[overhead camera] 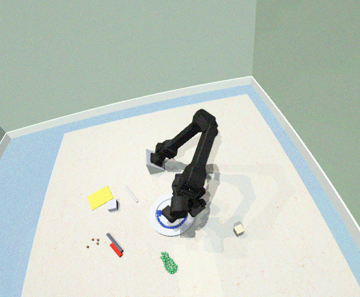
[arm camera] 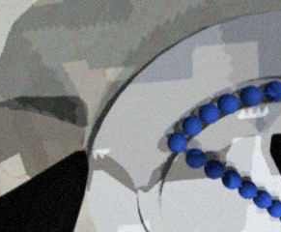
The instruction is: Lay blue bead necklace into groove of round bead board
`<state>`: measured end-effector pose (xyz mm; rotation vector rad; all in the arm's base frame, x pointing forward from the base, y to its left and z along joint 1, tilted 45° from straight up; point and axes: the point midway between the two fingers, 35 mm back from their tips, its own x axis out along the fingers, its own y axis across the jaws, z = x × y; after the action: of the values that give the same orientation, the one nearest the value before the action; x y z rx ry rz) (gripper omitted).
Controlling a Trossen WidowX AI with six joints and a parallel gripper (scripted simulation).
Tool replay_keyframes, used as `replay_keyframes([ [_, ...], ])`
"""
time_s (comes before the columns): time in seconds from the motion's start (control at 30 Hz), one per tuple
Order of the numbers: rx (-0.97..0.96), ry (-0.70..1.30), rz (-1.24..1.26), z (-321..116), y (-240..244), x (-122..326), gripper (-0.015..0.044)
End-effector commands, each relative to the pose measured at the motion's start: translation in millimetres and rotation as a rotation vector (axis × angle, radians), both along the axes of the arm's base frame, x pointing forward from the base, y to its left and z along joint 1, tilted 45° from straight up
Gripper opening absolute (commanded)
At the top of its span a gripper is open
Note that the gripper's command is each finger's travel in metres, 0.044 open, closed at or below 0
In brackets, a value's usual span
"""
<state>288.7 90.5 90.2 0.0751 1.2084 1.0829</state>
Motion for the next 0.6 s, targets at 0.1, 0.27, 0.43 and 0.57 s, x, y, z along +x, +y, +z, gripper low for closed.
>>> replay_keyframes([
  [0.1,0.018,-0.240,0.241,5.7,-12.3,1.2,0.0282],
  [0.27,0.039,-0.522,0.527,12.1,-26.8,1.4,0.0151],
  [0.43,0.045,-0.602,0.608,14.0,-30.9,1.2,0.0120],
  [0.57,0.045,-0.602,0.608,14.0,-30.9,1.2,0.0120],
])
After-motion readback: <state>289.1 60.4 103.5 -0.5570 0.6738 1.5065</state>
